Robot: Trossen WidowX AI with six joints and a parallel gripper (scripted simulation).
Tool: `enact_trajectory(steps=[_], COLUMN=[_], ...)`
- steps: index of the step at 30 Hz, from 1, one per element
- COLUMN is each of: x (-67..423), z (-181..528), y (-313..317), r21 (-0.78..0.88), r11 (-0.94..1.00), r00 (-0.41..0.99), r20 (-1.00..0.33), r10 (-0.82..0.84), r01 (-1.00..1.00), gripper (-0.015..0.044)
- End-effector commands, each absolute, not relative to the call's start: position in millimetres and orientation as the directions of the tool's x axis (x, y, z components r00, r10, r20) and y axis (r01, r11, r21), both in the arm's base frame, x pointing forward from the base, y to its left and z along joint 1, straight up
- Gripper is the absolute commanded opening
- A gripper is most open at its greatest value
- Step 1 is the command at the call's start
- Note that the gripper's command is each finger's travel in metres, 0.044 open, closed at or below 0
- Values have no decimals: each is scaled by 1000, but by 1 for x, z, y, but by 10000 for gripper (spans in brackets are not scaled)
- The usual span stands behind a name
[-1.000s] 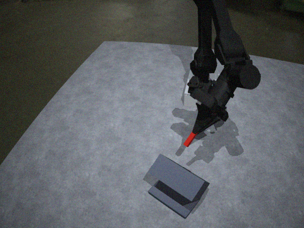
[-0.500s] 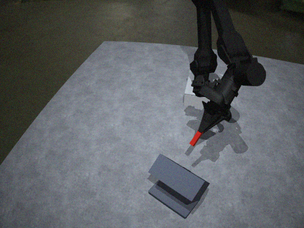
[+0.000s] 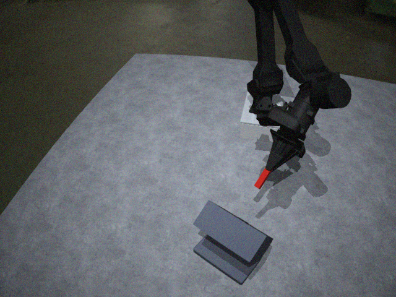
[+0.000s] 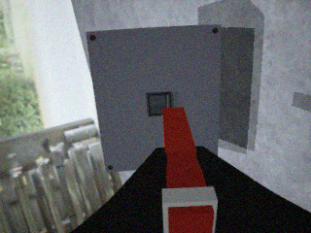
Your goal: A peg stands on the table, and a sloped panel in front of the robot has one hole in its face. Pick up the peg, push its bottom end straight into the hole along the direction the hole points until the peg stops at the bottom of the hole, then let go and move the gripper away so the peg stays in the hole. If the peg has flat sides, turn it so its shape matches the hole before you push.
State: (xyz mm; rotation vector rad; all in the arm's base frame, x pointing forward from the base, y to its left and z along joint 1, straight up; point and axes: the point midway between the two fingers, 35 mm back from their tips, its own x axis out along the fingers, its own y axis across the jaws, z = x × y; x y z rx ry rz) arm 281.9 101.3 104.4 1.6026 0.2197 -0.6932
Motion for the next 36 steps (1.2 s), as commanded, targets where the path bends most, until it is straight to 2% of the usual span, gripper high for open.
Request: enact_trajectory(steps=[1, 36], x=[282, 313], z=[105, 87], y=[101, 102], r21=[842, 870], r11=[-163, -145], r00=[804, 842], r20=[-539, -492], r10=[-251, -222], r01=[513, 470], gripper=[0, 0])
